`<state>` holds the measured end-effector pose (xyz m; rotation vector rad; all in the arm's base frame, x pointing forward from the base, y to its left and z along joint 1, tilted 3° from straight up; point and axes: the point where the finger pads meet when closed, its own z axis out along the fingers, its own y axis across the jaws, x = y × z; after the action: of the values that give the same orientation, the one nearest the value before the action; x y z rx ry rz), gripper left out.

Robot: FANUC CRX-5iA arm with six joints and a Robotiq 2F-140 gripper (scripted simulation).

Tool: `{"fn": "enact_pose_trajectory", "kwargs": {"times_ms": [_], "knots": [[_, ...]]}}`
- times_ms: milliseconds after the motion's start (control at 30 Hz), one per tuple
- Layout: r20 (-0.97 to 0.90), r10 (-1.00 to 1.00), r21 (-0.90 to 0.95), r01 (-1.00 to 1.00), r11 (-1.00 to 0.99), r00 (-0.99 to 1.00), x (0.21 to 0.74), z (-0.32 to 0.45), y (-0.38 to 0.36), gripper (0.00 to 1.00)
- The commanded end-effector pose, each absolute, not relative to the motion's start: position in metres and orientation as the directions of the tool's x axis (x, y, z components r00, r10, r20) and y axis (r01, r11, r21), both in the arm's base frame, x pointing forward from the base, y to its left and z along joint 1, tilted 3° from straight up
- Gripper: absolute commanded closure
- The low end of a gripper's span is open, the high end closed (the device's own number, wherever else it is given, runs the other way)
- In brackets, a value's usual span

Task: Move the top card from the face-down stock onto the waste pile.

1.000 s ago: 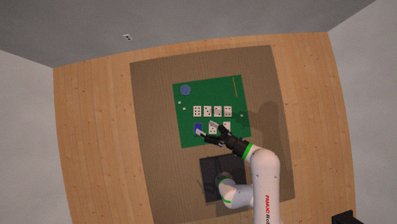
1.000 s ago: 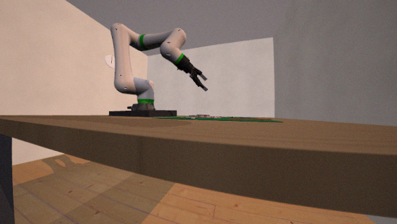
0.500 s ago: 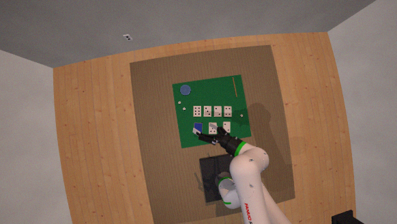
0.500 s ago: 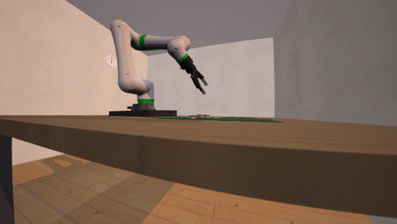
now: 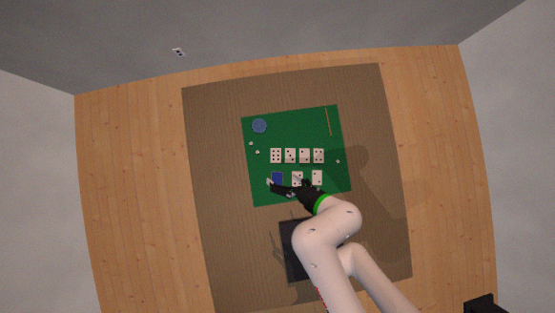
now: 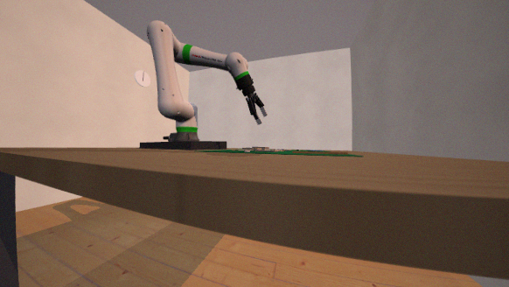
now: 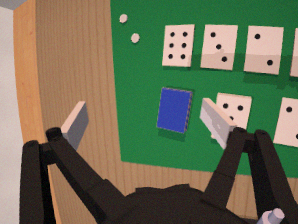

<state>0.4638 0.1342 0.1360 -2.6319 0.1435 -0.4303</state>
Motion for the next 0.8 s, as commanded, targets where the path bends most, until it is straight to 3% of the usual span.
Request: {"fn": "enact_pose_trajectory", "kwargs": {"times_ms": [0,100,600,767], "knots": [[0.227,-0.170,-0.369,-0.077,-0.926,0.959,0.461,0.120,0.137,0.00],[0.227,-0.170,-0.369,-0.077,-0.926,0.959,0.461,0.120,0.137,0.00],[0.000,-0.174,0.015,-0.174,-0.985,0.985,0.445,0.056,0.150,0.00],[-0.014,-0.177,0.041,-0.177,-0.983,0.984,0.444,0.052,0.151,0.00]]}}
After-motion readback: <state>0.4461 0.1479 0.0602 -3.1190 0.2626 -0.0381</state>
